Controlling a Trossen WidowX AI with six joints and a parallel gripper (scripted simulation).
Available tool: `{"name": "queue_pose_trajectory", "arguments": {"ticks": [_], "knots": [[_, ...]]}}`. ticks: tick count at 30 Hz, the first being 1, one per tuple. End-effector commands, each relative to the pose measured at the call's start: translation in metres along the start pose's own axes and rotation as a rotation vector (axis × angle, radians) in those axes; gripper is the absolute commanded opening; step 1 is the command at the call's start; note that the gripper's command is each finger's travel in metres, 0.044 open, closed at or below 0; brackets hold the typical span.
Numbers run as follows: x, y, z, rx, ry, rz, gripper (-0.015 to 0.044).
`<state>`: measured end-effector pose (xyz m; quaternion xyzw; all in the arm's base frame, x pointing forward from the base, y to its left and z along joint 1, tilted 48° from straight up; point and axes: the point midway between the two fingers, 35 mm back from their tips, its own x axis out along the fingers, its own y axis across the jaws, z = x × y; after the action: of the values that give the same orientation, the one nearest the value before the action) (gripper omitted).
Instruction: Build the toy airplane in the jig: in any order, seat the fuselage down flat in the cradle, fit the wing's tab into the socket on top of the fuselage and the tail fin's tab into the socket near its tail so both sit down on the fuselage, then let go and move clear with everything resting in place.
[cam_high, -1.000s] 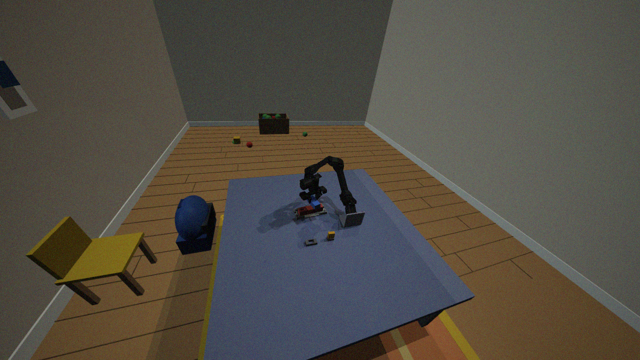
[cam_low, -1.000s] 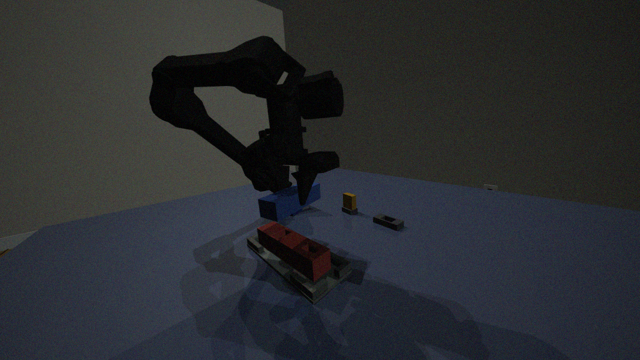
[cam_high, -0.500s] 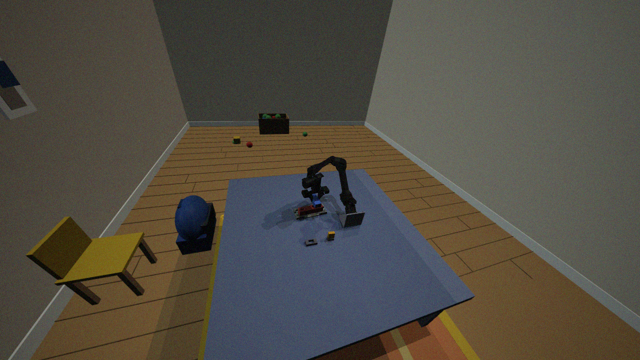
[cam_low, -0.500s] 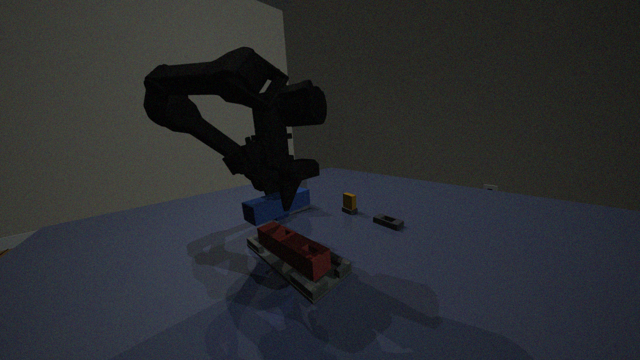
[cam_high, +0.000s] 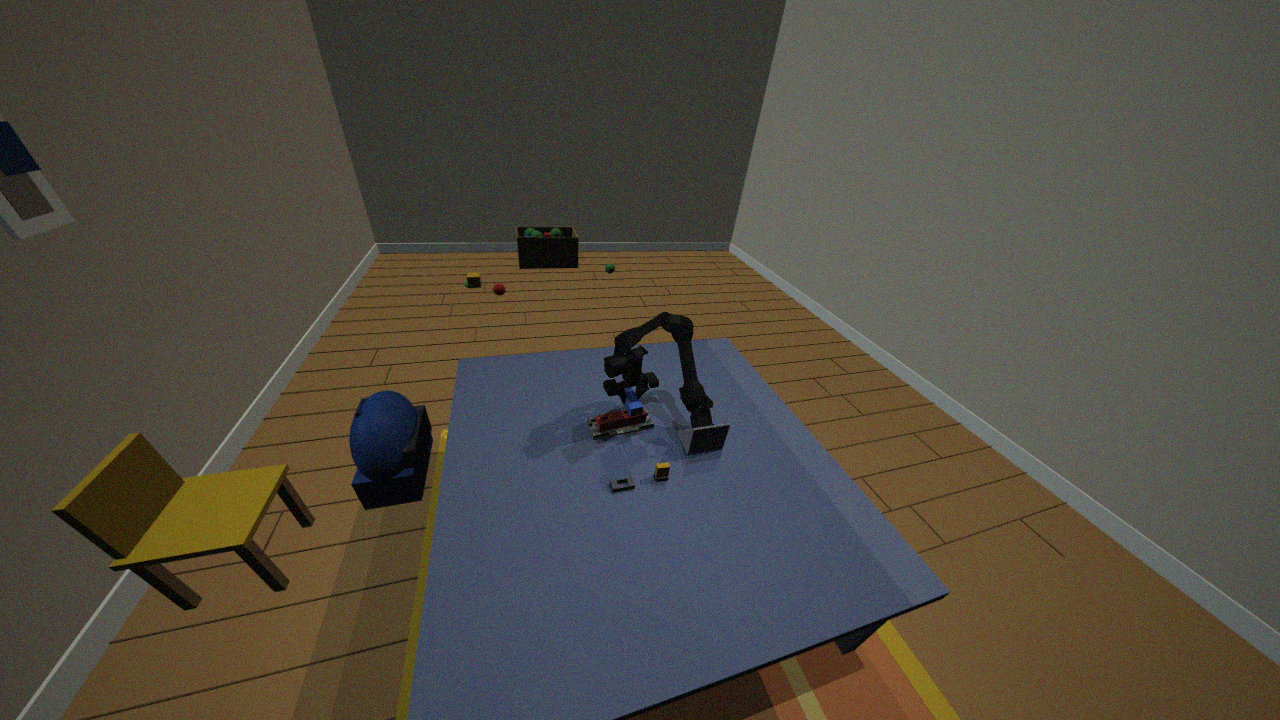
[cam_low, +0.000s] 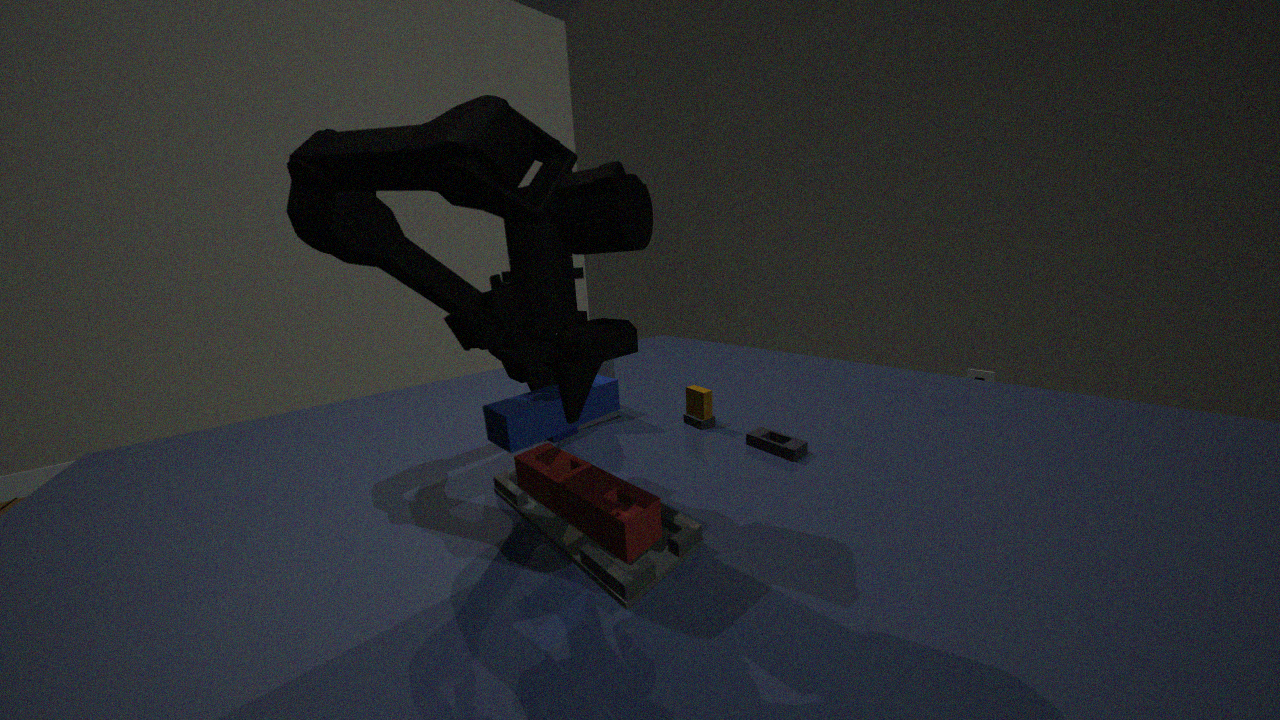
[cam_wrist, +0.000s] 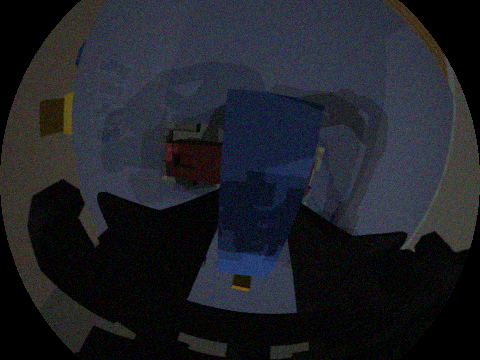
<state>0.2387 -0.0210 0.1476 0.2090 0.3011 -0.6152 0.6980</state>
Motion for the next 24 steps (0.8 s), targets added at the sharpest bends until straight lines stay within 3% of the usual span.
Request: {"name": "queue_pose_trajectory", "arguments": {"ticks": [1, 24], "knots": [[0.002, 0.0, 0.0, 0.005, -0.003, 0.003, 0.0195], [0.039, 0.001, 0.001, 0.006, -0.004, 0.003, 0.0195]]}}
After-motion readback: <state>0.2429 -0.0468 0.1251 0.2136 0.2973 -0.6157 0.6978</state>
